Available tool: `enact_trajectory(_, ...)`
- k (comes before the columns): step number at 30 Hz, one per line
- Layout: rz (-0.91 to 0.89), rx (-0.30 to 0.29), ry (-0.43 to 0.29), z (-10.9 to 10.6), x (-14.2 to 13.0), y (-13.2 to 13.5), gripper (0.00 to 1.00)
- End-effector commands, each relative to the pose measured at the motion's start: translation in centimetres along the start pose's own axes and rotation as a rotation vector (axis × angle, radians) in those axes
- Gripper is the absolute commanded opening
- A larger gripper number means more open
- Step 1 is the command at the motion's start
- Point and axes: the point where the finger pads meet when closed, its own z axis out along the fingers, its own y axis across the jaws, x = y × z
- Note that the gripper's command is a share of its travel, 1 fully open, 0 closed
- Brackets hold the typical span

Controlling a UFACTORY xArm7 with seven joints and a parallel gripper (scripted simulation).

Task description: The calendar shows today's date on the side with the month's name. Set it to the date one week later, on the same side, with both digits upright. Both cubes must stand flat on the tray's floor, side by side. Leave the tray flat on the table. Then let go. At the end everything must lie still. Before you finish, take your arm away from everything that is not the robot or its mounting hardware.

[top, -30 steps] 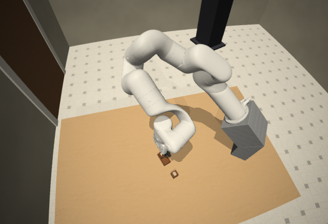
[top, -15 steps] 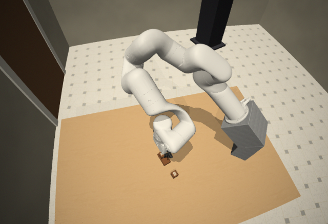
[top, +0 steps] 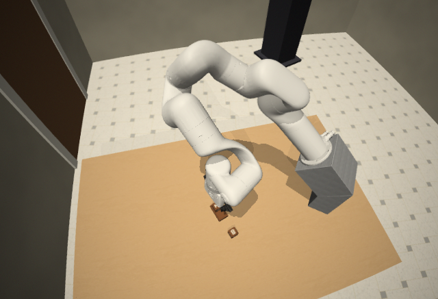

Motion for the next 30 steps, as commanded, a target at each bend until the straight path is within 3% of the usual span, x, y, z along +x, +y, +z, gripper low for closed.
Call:
enact_trajectory(1, -0.150, -0.002, 0.001, 0.1, -0.4, 1.2, 1.00)
enact_trajectory(30, -0.985, -0.002, -0.001, 1.2, -1.0, 7.9, 1.00)
